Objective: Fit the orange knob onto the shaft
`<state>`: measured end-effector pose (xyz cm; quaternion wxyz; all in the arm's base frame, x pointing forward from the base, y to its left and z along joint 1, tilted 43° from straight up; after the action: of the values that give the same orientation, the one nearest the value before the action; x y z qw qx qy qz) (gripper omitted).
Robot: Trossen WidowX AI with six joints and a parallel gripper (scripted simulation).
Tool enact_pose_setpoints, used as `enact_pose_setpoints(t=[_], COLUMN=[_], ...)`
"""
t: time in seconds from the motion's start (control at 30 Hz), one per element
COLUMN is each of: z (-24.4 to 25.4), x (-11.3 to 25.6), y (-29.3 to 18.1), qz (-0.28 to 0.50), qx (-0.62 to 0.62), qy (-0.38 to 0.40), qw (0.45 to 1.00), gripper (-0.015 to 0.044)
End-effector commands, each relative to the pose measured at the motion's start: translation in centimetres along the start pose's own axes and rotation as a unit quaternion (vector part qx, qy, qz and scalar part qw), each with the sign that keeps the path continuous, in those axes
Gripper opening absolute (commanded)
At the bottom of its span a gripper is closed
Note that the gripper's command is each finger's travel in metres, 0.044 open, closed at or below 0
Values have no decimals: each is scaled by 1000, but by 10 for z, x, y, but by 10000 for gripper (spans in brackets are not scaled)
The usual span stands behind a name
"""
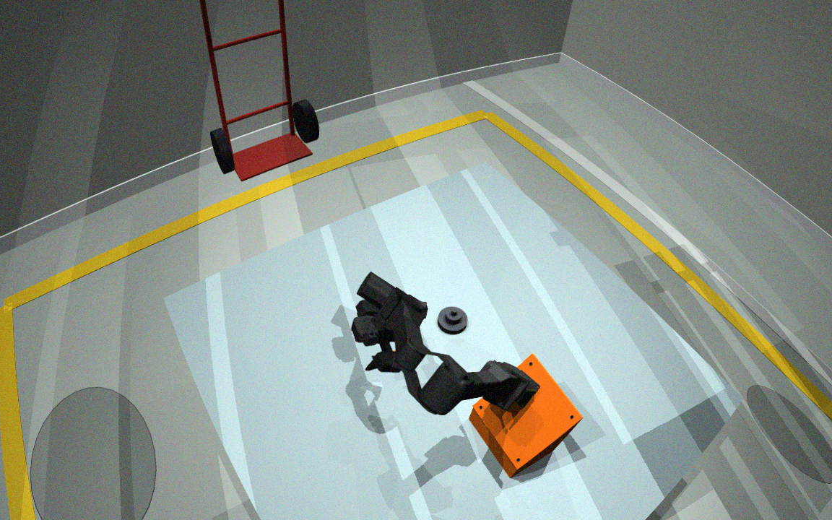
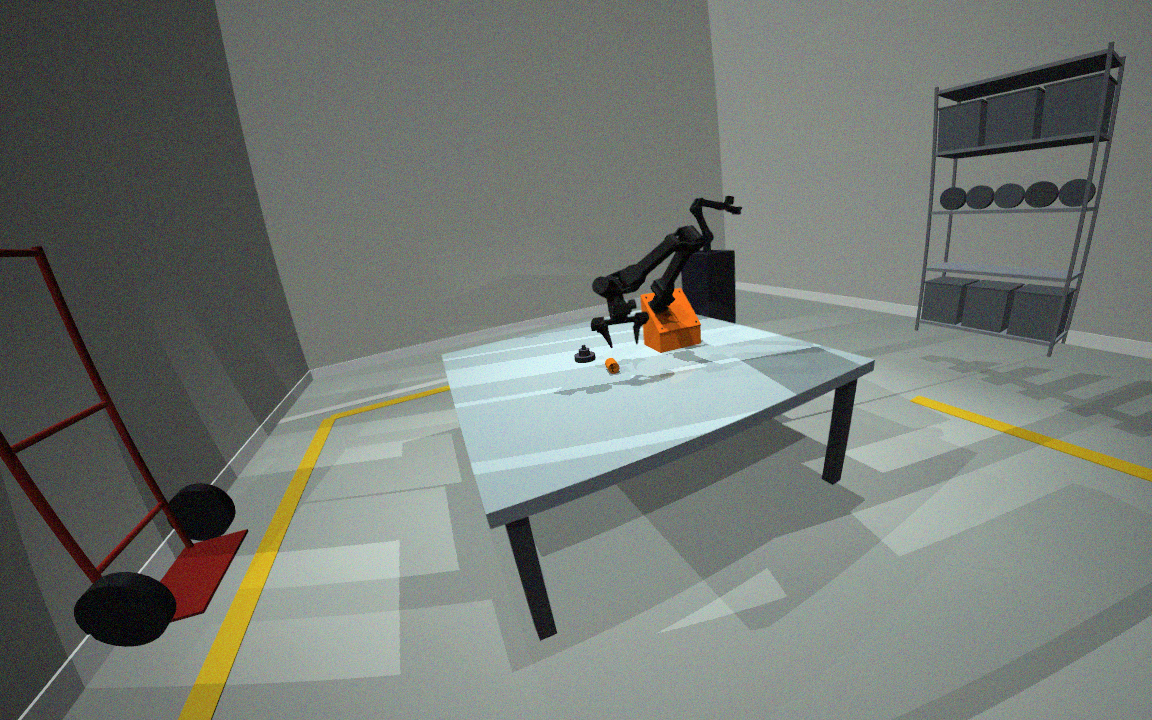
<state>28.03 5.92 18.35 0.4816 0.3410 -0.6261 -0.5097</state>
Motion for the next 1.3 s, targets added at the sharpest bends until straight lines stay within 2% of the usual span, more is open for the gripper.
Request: enact_pose_setpoints(t=[0.0,0.1,0.17,0.33,0.47,0.63,0.73,0.97,1.27], z=[0,-4,-7,-13,-17,-19,-19,-18,-18], x=[0,0,0,2,4,8,11,15,15], y=[0,-7,-13,-28,-40,-54,-62,-73,-74], qz=[2,23,39,71,83,81,70,38,37], qx=[-10,-150,-270,-545,-726,-886,-940,-962,-961], qy=[-1,-13,-27,-73,-118,-180,-218,-272,-274], qw=[1000,988,962,832,672,420,254,-1,-10], gripper=[426,440,440,440,440,440,440,440,440])
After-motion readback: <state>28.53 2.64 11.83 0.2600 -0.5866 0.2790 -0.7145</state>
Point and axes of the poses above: the point midway between the two fingers, 35 mm back from their tips, its own x axis back along the fingers, its own z axis across the jaws, y = z × x, the point moved 8 cm from there along x, back along the fingers, and after that the axes turned 6 degrees about x, right-handed, at the moved point
